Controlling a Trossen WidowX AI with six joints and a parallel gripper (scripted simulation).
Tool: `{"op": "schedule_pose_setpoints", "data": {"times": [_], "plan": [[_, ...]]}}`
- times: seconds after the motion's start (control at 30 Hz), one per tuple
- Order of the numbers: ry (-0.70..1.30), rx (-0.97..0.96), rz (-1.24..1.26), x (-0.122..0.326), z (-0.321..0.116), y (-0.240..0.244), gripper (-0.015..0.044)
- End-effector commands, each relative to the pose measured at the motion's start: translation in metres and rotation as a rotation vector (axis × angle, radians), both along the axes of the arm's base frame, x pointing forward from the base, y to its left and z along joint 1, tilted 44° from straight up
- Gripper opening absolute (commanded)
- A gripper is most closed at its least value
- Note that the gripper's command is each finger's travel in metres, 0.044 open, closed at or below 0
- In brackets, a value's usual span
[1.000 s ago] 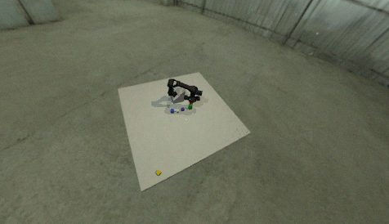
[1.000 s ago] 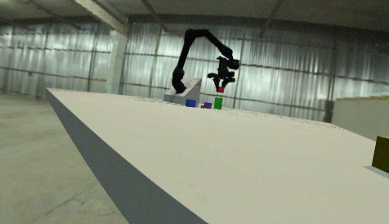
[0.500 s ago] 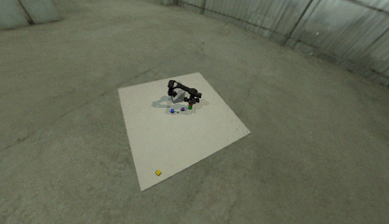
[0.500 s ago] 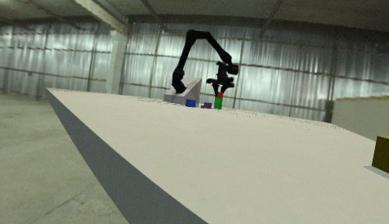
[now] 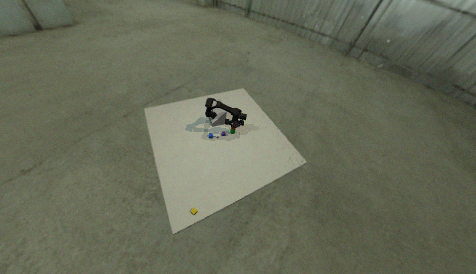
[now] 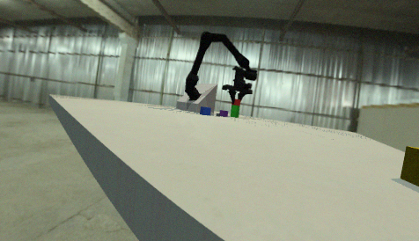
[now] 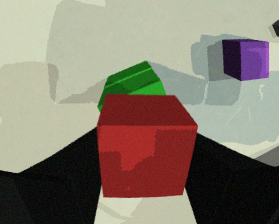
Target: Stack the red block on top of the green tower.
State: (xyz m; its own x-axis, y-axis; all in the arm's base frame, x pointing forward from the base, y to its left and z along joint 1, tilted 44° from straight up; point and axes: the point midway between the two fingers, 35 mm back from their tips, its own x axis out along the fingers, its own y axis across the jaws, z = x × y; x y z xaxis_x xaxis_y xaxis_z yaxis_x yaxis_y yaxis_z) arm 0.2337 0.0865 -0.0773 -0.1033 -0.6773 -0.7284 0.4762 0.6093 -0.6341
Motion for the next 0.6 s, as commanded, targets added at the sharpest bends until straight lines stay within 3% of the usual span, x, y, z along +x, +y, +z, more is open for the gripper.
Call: {"op": "schedule_pose_setpoints", "data": {"times": [0.0, 0.2, 0.57], "plan": [[-0.002, -0.002, 0.005, 0.0007, -0.0001, -0.0003, 0.0], [-0.002, -0.002, 0.005, 0.0015, 0.0033, 0.0028, 0.0], [0.0, 0.0, 0.001, 0.0001, 0.0001, 0.0003, 0.0289]]}}
